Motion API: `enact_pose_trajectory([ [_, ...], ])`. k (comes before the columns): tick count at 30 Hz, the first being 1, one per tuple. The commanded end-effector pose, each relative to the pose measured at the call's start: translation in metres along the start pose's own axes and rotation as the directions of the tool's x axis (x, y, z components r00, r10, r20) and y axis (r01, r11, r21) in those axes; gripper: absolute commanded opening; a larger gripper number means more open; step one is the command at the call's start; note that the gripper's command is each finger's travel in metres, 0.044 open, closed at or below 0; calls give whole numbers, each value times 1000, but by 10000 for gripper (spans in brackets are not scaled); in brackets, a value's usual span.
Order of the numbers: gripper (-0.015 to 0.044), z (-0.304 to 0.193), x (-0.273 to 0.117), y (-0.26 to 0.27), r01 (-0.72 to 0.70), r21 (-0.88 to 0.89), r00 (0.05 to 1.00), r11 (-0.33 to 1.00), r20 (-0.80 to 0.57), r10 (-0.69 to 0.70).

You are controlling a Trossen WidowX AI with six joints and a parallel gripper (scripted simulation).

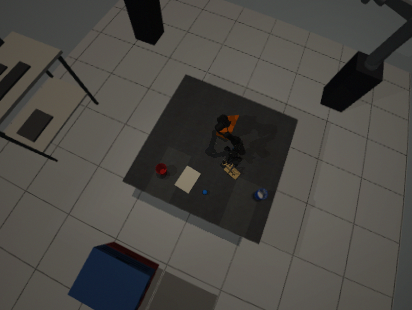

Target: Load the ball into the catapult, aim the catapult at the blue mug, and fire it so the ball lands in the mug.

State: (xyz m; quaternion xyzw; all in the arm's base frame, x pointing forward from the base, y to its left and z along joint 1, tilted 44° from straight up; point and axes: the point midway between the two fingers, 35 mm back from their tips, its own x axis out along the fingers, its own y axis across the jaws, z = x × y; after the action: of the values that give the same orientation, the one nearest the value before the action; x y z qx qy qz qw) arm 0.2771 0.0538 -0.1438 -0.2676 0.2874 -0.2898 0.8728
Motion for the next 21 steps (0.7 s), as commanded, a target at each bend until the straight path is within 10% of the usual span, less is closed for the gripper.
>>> enact_pose_trajectory([
  [1,0,-5,4,-5,10,-11,1000,1000,1,-10],
  [21,0,-9,-38,22,-47,-7,998,999,-37,47],
])
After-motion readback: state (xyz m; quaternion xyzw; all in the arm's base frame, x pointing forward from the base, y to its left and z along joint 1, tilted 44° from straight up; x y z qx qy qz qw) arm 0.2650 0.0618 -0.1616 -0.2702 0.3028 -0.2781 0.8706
